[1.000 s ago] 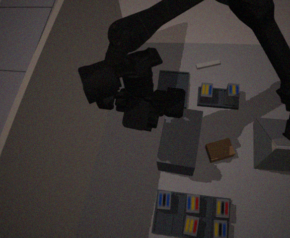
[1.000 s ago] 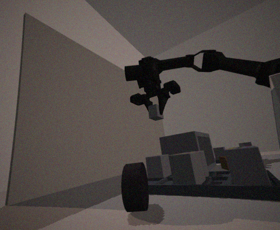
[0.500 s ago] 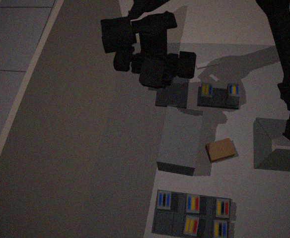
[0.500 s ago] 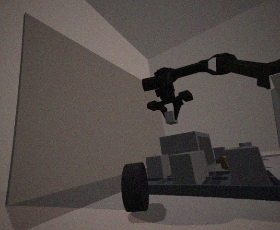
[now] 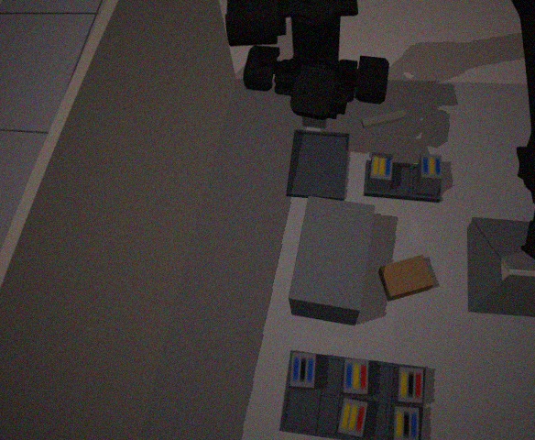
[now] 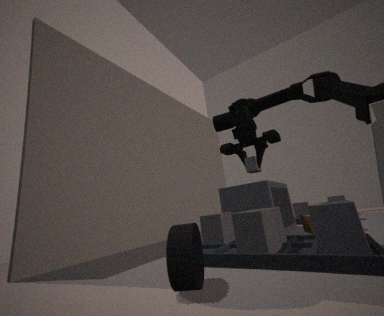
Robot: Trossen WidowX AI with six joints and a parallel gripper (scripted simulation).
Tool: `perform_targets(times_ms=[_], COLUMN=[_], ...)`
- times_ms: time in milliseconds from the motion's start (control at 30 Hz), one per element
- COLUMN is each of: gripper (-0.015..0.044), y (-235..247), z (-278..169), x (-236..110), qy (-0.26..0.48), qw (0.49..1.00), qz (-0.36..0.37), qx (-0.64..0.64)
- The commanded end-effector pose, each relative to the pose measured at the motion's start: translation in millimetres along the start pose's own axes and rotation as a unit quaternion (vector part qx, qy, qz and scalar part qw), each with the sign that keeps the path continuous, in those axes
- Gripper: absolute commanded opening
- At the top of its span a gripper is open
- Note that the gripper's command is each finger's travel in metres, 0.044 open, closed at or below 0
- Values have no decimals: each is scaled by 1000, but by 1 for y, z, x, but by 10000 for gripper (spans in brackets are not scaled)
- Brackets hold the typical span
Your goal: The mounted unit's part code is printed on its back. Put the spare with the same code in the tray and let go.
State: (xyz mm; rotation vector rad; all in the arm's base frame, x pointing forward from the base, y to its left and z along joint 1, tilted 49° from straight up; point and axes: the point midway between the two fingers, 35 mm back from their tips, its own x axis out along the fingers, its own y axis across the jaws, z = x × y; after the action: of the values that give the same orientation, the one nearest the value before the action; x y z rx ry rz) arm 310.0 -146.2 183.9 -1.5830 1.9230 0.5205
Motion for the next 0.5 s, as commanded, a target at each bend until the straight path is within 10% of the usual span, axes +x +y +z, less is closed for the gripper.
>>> perform_targets(times_ms=[0, 467], gripper=[0, 0], y=[2, -1], z=[-2, -1], x=[2, 15], qy=[3, 1], qw=[1000, 1000], qz=[1, 2], qx=[-5, -5])
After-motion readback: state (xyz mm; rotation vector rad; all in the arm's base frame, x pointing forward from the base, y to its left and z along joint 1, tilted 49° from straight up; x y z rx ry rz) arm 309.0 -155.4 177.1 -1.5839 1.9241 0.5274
